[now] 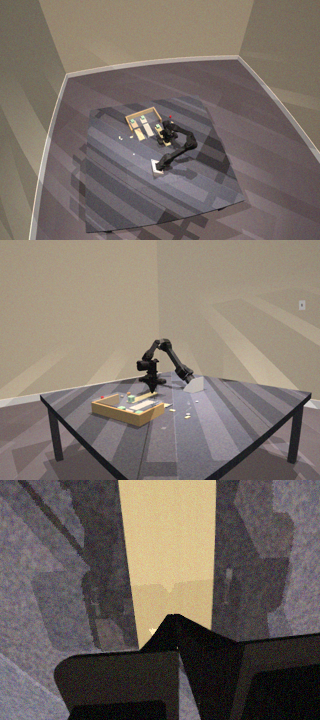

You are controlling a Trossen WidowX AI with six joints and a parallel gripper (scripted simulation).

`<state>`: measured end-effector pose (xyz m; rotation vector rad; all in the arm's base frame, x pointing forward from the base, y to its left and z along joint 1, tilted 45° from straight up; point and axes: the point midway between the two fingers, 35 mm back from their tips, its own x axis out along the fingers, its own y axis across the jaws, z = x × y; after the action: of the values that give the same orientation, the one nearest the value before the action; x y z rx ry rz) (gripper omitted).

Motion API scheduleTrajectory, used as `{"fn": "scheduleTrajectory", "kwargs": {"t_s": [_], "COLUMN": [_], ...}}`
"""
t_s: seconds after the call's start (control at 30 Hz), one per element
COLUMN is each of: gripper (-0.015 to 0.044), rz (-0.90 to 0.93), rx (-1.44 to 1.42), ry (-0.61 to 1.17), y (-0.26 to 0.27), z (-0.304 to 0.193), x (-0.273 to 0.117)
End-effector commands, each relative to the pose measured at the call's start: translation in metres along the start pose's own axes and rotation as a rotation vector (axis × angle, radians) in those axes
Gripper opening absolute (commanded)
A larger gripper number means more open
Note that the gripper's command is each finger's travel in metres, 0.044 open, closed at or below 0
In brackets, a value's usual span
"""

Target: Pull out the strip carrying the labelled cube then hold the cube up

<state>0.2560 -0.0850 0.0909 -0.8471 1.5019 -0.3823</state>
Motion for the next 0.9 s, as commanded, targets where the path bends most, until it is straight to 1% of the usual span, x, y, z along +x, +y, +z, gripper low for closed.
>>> {"fn": "scheduleTrajectory", "kwargs": {"t_s": [0.0, 0.77, 0.8, 0.87], "gripper": [0.0000, 0.0000, 0.0000, 0.0000], "rz": [0.003, 0.003, 0.001, 0.005], "rx": [-0.009, -0.009, -0.001, -0.004], "ry": [0.032, 0.032, 0.002, 0.011], "y": [0.001, 0.001, 0.000, 0.000], "z": [-0.009, -0.009, 0.000, 0.002], "x": [0.006, 0.006, -0.002, -0.015]}}
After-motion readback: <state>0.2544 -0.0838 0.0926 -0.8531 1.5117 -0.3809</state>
